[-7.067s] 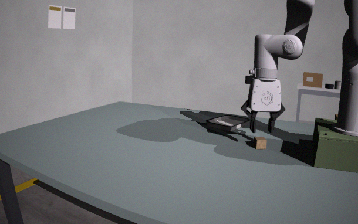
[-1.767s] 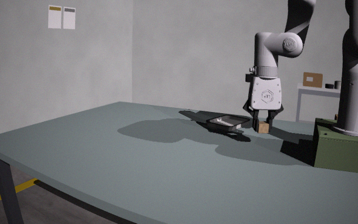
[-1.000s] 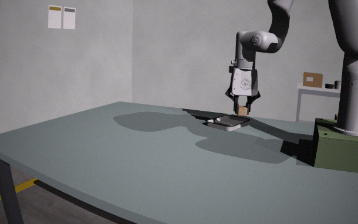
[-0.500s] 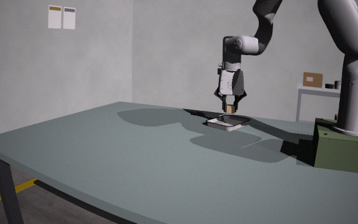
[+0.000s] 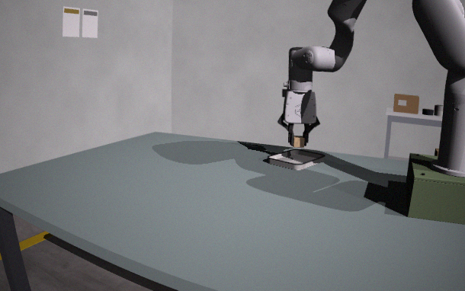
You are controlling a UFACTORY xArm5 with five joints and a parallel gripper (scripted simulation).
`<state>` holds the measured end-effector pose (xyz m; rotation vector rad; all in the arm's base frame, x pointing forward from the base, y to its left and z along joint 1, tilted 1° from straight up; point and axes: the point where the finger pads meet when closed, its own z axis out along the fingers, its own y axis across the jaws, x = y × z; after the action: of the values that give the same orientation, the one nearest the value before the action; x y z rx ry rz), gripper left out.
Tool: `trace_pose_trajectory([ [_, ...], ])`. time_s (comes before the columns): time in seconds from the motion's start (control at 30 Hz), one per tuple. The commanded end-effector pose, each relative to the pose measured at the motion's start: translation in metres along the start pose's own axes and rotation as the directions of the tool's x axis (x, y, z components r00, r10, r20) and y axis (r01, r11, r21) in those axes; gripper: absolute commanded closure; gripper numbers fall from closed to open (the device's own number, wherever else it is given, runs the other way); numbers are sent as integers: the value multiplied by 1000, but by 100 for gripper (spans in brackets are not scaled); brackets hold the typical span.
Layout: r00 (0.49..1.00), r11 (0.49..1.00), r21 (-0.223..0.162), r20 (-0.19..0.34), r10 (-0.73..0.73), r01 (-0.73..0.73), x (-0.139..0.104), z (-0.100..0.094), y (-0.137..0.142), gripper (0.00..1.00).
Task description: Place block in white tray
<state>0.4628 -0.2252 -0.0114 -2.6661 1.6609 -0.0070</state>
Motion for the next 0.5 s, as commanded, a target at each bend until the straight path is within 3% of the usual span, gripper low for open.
trace_pose_trajectory([
  [0.0, 1000, 1000, 3, -3, 0, 0, 1, -1, -1, 100],
  [0.47, 1000, 1000, 3, -3, 0, 0, 2, 17, -1, 100],
])
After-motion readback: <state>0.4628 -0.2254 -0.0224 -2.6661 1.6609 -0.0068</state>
